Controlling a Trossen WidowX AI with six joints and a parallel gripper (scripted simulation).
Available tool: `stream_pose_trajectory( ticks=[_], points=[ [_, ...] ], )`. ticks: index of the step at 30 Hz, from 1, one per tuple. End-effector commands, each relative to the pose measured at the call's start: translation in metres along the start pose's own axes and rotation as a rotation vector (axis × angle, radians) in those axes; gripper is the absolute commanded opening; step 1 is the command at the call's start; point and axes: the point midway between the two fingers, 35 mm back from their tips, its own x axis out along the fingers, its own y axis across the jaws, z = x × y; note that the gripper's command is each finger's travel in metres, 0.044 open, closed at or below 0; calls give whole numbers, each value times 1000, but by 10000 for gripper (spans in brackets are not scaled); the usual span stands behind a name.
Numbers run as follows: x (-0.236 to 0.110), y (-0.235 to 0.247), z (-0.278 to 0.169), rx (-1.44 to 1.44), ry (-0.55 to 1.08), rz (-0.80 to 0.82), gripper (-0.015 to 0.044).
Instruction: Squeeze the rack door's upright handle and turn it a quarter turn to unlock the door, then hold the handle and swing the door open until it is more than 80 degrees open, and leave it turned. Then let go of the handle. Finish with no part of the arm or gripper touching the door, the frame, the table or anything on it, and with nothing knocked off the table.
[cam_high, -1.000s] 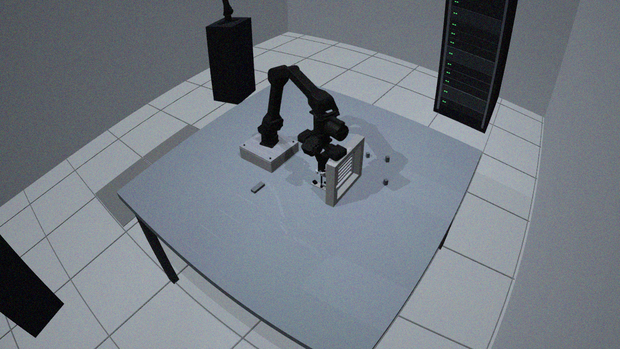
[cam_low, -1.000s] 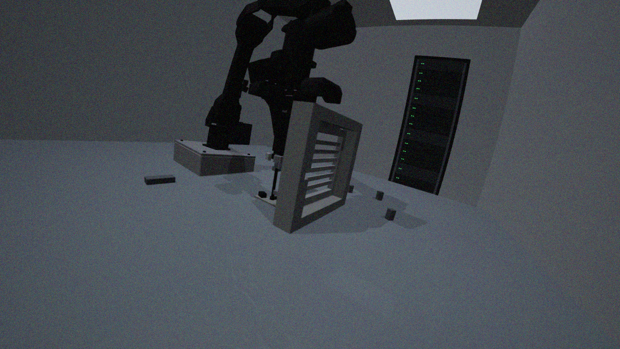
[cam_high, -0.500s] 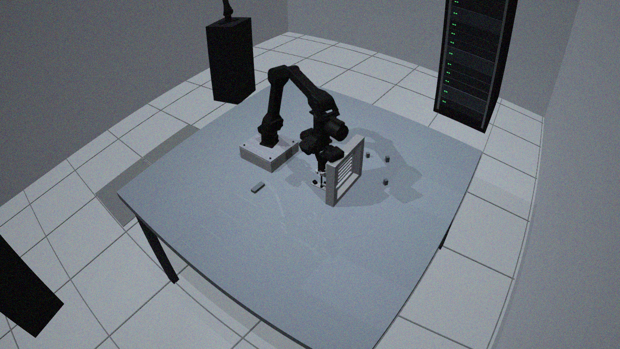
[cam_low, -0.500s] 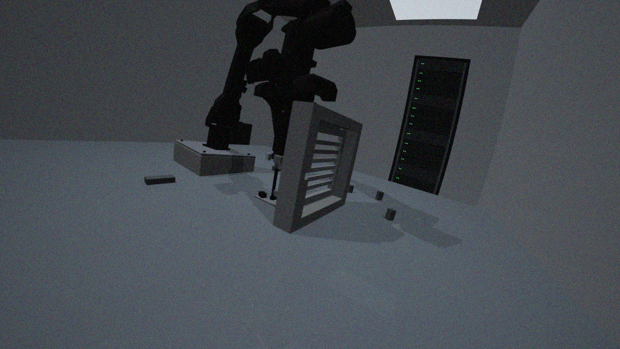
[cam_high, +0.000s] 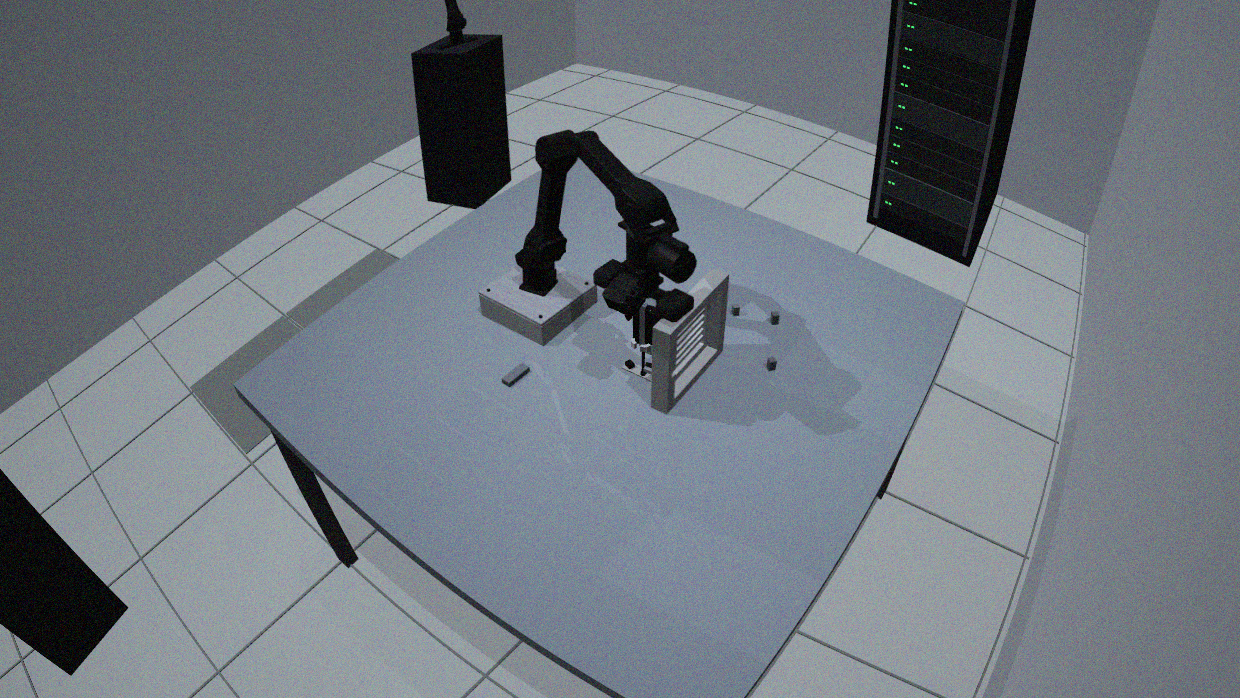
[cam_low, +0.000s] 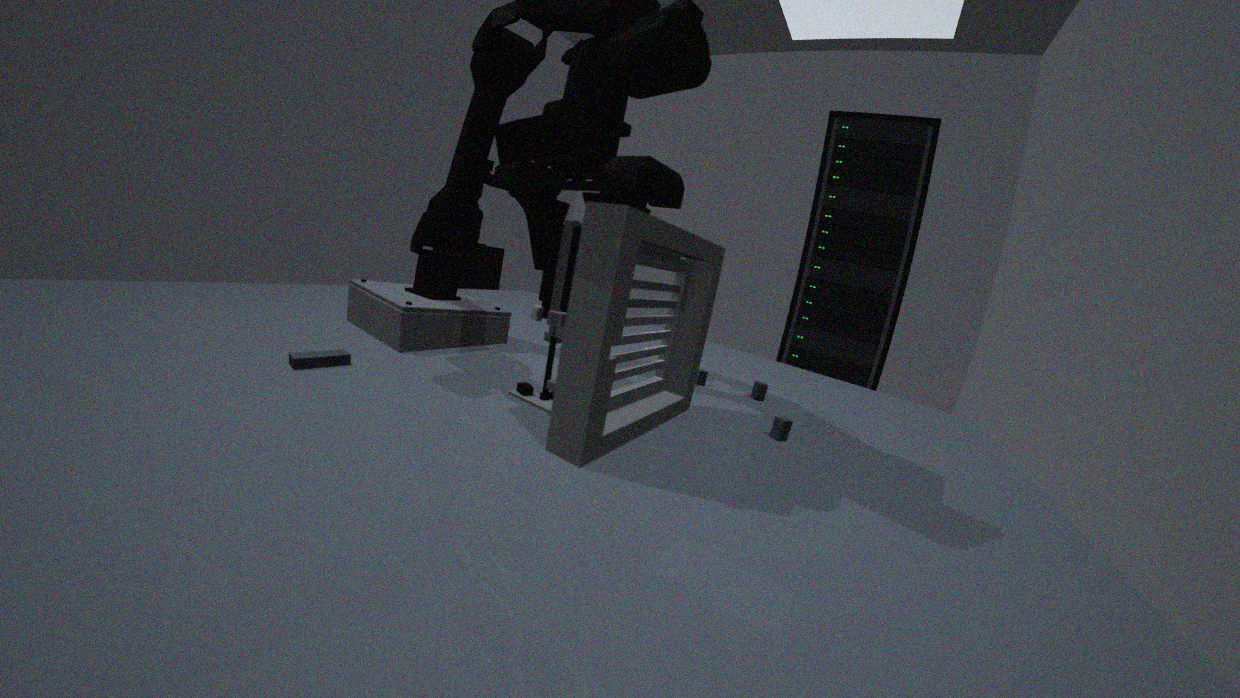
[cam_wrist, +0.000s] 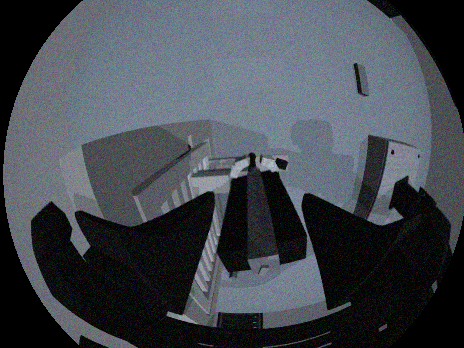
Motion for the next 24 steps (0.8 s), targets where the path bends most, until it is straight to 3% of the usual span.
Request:
stream_pose_trajectory(
  ticks=[1,24],
  points=[
    [0,1,-2,-167,5,2,288],
    [0,1,-2,-1307,3,4,288]
  ],
)
